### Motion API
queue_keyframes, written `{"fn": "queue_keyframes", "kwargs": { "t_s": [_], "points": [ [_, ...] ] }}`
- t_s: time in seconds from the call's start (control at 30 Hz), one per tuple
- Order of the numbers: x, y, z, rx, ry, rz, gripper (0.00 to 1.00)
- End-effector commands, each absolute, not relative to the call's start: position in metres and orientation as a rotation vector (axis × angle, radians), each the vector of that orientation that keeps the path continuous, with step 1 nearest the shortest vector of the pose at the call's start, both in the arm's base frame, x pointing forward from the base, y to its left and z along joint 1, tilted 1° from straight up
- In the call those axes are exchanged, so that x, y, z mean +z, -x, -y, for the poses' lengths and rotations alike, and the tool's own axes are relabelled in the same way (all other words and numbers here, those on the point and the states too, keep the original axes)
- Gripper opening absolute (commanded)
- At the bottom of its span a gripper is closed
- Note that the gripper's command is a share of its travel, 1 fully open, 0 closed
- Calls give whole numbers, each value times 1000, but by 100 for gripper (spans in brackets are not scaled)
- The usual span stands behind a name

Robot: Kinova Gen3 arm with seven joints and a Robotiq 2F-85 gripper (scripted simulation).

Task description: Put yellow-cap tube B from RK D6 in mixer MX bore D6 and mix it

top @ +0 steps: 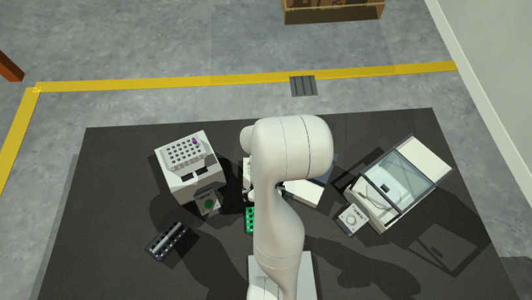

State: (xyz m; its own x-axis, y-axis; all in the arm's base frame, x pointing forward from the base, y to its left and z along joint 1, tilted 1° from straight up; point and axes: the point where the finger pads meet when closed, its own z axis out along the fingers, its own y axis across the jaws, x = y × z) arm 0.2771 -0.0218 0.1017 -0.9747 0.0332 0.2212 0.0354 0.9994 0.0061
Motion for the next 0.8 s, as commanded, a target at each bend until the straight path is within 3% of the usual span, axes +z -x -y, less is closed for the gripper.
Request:
{"fn": "queue_keyframes", "kwargs": {
  "t_s": [0.0,0.77],
  "points": [
    [100,-278,22,-14,51,2920,42],
    [99,-292,69,-14,51,2920,42]
  ]
}}
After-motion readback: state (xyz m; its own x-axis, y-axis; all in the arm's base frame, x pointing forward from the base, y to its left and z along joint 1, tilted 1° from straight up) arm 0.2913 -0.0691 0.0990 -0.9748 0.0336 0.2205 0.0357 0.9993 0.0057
